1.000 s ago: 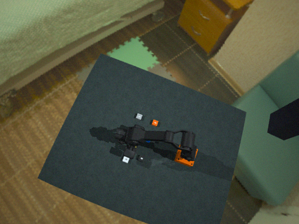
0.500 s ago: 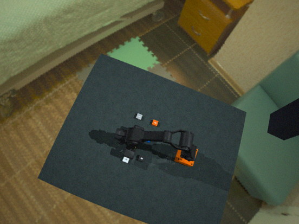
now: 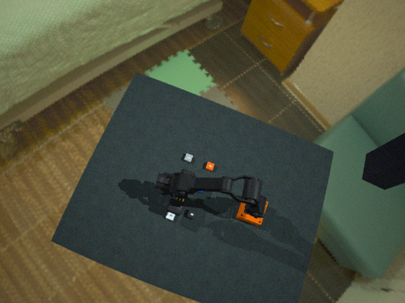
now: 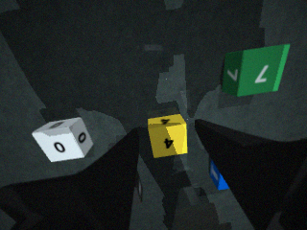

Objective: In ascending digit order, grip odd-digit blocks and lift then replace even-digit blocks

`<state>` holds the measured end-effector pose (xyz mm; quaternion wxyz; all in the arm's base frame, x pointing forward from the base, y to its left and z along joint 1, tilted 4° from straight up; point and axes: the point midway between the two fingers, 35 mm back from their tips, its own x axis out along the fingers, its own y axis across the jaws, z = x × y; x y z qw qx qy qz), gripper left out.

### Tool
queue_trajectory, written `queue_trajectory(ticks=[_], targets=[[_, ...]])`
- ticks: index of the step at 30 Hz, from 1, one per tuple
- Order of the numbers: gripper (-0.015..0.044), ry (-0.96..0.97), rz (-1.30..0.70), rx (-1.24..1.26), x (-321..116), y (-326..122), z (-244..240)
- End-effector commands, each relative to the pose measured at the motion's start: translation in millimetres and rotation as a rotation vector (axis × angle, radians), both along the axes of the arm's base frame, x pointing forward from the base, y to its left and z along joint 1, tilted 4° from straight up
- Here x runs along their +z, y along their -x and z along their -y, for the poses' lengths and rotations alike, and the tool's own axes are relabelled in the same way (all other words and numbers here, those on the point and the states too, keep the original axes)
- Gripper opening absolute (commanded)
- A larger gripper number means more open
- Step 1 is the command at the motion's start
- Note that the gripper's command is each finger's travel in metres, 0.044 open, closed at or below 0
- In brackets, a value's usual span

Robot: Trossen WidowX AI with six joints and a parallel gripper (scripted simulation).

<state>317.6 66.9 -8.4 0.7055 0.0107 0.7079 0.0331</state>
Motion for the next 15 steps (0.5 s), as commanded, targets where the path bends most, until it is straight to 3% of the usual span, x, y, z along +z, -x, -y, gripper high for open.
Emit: queue_trajectory(ticks=[1,3,13,15], targets=[[0.0356,-0.002,0.000,-0.003,0,0,0],[0.0400,-0.002,0.000,-0.003,0,0,0],[0.0400,-0.002,0.000,-0.003,36,0,2],[0.0348,-0.002,0.001,-0.003,46,-2,2]])
